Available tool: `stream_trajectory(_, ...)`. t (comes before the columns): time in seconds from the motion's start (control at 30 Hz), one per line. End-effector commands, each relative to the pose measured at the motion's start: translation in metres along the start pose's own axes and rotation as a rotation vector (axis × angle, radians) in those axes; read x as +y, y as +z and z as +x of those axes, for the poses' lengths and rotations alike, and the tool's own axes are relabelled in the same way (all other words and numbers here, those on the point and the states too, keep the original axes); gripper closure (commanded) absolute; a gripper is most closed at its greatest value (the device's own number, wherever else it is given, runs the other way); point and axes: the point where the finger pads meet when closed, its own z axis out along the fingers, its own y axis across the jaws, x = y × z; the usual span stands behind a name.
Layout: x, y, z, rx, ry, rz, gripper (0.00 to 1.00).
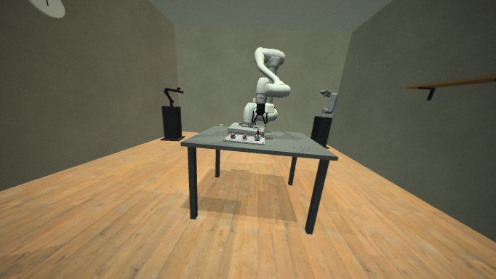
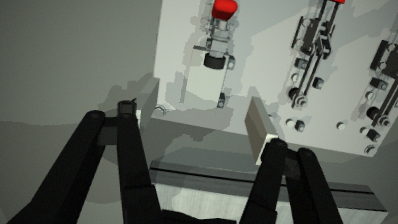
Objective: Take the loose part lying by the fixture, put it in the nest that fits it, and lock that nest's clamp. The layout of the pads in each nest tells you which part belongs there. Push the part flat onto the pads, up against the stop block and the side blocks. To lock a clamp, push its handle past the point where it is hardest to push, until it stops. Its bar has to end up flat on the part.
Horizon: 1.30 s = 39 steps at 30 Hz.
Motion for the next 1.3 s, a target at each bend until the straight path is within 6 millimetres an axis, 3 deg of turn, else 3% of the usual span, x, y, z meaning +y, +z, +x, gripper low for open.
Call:
stream_trajectory(0.0, 0.000, 0.000, 0.000, 0.000, 0.000, 0.000, 0.38)
stream_trajectory(0.03, 0.000, 0.000, 0.000, 0.000, 0.000, 0.000, 0.65)
stream_trajectory(0.3, 0.000, -0.013, 0.000, 0.000, 0.000, 0.000, 0.65)
stream_trajectory(0.6, 0.000, -0.076, 0.000, 0.000, 0.000, 0.000, 0.65)
stream_trajectory(0.73, 0.000, -0.094, 0.000, 0.000, 0.000, 0.000, 0.65)
stream_trajectory(1.27, 0.000, -0.098, 0.011, 0.000, 0.000, 0.000, 0.65)
